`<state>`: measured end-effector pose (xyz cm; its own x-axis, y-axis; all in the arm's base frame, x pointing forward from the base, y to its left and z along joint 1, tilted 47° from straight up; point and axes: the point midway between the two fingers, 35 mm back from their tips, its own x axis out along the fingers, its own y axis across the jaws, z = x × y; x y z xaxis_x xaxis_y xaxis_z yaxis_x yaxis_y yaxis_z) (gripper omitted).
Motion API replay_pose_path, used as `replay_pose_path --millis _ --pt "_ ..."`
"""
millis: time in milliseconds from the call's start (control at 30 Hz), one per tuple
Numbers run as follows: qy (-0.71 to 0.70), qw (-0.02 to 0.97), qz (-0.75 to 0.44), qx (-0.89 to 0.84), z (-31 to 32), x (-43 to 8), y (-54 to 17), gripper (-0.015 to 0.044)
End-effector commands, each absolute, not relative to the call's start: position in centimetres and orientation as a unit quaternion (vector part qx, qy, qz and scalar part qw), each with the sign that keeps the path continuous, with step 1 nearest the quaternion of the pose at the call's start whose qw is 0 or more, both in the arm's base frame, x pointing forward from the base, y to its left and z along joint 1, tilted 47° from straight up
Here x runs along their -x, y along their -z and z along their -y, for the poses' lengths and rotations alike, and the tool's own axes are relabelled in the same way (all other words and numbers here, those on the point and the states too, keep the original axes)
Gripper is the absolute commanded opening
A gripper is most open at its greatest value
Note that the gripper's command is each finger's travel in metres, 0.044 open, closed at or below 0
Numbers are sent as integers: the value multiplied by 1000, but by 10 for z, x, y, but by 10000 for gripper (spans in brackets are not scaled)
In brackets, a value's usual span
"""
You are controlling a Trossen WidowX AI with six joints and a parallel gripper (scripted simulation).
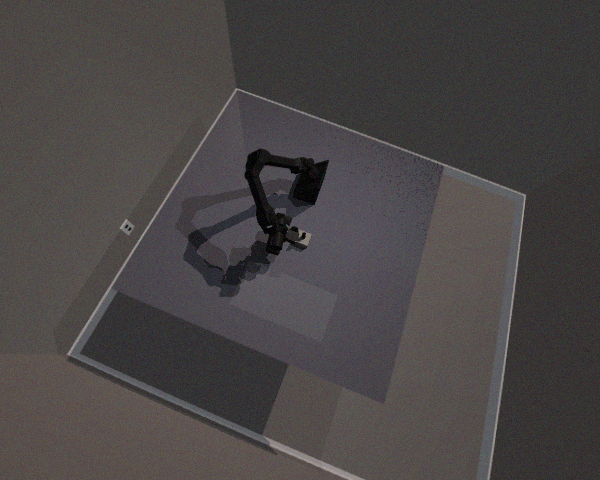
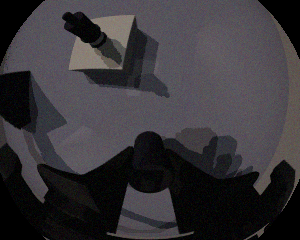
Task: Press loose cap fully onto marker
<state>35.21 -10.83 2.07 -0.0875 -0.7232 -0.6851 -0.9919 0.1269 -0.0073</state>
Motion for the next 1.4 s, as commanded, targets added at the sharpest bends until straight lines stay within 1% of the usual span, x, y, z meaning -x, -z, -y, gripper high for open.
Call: replay_pose_path --millis 0,233,967,1367 --pt "-237 285 -694 617 97 -355 -35 0" --pt "-238 285 -694 617 91 -354 -37 0" --pt "-245 290 -691 615 6 -327 -7 0" --pt "-240 286 -694 616 -28 -306 3 0"
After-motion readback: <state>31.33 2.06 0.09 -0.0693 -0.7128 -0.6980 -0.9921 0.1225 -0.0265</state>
